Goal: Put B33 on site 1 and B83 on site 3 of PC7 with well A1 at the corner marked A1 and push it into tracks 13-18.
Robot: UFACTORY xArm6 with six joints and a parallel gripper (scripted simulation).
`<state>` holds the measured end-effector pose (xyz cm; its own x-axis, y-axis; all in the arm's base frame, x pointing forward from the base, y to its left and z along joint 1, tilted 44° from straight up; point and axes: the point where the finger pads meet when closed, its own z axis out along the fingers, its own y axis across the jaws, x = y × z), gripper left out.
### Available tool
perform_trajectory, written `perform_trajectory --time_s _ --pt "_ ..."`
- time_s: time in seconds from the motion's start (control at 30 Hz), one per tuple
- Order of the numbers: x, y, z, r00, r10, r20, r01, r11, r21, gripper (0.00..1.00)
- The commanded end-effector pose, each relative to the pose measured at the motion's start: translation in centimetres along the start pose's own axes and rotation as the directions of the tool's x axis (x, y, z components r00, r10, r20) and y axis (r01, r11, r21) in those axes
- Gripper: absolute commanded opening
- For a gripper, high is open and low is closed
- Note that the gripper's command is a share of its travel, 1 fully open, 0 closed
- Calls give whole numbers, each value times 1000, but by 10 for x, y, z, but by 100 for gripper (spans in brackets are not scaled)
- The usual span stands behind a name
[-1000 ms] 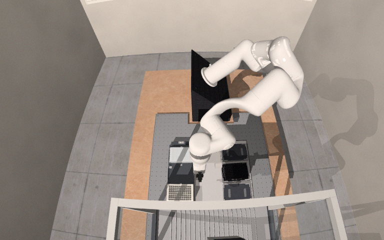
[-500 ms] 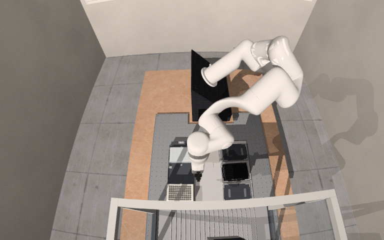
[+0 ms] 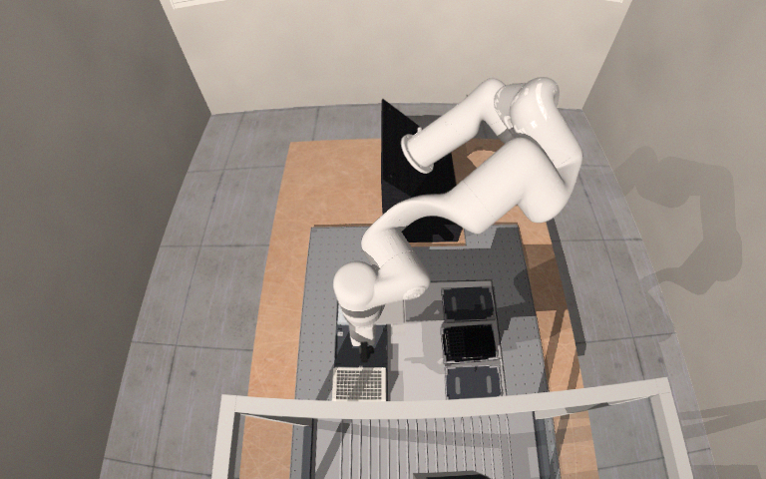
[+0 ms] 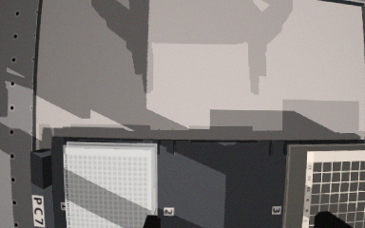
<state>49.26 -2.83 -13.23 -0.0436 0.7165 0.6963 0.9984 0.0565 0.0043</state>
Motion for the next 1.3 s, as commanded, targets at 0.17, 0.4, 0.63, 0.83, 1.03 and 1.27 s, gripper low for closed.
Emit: perform_trajectory --time_s 0.17,0.4,0.63,0.83,1.03,1.27 --pt "-41 3 -2 1000 -2 0 2 1000 -1 100" --pt "-76 3 -2 1000 -2 0 2 1000 -2 100" --pt "-101 3 -2 1000 -2 1 2 1000 -2 100" --pt "-127 3 -2 1000 -2 1 2 1000 -2 100" --pt "-127 3 -2 1000 -2 1 2 1000 -2 100" --pt "-127 3 -2 1000 -2 1 2 1000 -2 100"
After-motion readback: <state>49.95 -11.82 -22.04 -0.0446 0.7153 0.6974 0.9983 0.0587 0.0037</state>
